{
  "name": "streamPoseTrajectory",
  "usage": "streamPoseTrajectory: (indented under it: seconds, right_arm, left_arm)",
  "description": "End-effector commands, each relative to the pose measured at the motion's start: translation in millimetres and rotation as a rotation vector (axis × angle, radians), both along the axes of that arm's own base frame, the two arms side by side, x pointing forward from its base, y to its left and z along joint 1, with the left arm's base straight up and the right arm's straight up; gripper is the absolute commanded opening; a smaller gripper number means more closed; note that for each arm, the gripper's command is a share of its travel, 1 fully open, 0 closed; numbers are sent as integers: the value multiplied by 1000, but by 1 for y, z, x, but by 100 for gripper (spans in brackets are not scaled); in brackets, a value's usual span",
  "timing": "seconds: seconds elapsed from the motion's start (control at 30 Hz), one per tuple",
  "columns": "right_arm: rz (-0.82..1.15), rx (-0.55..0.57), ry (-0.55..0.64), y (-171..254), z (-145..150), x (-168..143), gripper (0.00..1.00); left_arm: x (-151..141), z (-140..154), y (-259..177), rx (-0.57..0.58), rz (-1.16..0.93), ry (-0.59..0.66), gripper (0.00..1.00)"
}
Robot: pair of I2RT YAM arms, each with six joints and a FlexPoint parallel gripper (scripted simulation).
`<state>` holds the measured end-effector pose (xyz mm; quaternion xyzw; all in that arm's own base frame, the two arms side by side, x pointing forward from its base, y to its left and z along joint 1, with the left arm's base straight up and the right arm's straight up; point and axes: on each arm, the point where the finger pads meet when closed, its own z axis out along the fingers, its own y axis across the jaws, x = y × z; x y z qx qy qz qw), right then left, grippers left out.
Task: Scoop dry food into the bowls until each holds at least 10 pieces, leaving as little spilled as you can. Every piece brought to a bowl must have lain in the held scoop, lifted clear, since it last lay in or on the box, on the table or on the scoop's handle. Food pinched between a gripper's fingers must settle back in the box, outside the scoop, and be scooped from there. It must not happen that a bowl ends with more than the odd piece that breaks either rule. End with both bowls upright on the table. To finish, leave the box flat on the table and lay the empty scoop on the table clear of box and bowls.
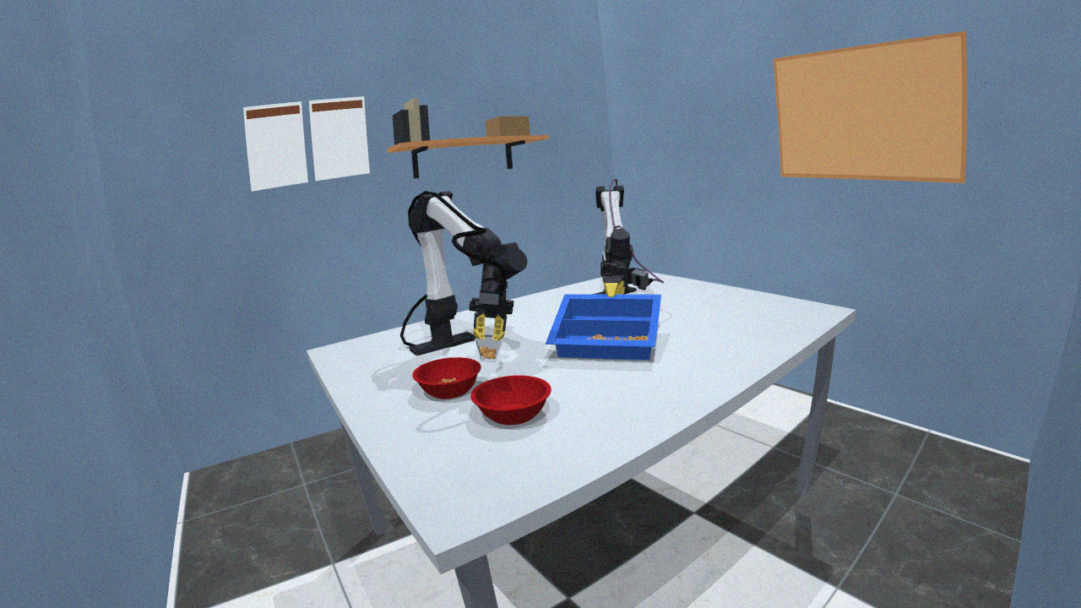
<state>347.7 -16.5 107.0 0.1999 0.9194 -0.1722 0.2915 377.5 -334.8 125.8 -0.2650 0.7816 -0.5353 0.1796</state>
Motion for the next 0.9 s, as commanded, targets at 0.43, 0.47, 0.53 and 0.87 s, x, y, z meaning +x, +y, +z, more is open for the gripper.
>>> streamPoseTrajectory:
  seconds: [0.43, 0.47, 0.53, 0.87]
  right_arm:
    - [98, -5, -68, 9, 6, 90, 0]
    - [95, -7, -68, 9, 7, 90, 0]
    - [95, -7, -68, 9, 7, 90, 0]
    - [77, 90, -41, 6, 21, 82, 0]
  left_arm:
    - [2, 19, -12, -30, -31, -58, 0]
    - [2, 19, -12, -30, -31, -58, 0]
    - [2, 19, -12, -30, -31, -58, 0]
    - [2, 19, -12, -30, -31, -58, 0]
